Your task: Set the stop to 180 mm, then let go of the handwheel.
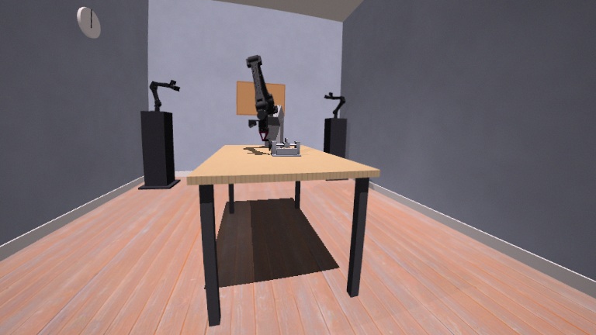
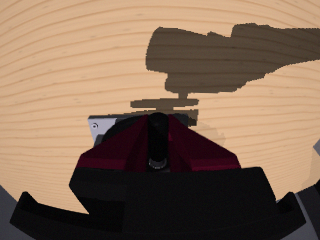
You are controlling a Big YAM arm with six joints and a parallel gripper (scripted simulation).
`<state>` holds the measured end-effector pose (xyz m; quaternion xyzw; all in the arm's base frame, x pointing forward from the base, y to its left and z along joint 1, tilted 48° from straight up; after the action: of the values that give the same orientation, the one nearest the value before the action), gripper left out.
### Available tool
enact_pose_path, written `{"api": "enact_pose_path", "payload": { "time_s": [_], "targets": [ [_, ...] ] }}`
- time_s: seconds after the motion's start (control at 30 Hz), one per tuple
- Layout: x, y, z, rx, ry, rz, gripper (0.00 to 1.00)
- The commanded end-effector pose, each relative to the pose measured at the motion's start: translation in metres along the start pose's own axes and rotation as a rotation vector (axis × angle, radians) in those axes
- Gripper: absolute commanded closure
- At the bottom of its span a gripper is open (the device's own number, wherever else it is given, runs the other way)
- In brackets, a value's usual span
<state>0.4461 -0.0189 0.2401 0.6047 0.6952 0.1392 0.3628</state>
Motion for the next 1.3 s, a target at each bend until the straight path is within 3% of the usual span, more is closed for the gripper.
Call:
{"api": "enact_pose_path", "payload": {
  "time_s": [0.0, 0.93, 1.13, 1.27],
  "targets": [
    [-0.003, 0.037, -0.033, -0.105, -0.006, 0.013, 0.94],
    [-0.004, 0.058, -0.035, -0.117, -0.008, 0.015, 0.94],
    [0.002, 0.059, -0.014, -0.088, 0.003, 0.004, 0.94],
    [-0.005, 0.067, -0.031, -0.127, -0.006, 0.015, 0.94]
  ]
}}
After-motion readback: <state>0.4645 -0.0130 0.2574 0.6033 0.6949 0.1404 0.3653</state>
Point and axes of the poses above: the point where the finger pads meet when closed, its own z axis out along the fingers, its own y axis across the jaws, x = y × z, the point moved 9 cm from there along -z, back along the fingers, and after that the axes turned 1 degree about -z, right-handed, at the moved point
